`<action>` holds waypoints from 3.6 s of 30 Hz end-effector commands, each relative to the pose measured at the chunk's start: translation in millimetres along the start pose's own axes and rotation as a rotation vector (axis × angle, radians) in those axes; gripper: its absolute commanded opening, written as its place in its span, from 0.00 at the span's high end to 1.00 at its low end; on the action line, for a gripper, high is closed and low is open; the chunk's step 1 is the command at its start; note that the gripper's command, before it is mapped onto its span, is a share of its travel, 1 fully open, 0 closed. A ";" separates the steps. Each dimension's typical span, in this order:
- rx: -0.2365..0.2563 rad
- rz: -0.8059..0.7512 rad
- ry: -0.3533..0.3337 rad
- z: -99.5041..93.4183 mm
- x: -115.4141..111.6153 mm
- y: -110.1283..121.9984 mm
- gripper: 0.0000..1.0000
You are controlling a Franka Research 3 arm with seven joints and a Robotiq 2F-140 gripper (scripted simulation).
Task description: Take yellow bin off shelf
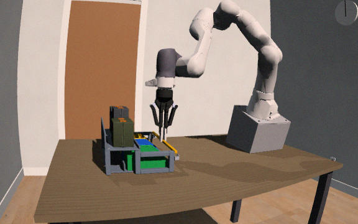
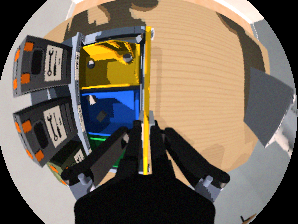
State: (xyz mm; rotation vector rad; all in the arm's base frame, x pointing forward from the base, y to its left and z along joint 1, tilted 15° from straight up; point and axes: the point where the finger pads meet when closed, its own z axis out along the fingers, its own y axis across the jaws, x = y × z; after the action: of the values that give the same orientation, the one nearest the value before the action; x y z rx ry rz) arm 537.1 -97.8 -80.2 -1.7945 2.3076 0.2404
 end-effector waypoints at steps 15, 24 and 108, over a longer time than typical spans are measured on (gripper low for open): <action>0.000 -0.004 0.001 -9.4 0.5 -0.4 1.00; 0.000 -0.004 0.001 -6.9 0.6 -0.4 1.00; 0.000 -0.004 0.001 -15.5 0.4 39.8 1.00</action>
State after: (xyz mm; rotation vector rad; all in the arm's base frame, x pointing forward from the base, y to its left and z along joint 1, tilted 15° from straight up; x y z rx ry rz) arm 501.9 -92.7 -69.0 -1.8143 2.3085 0.2663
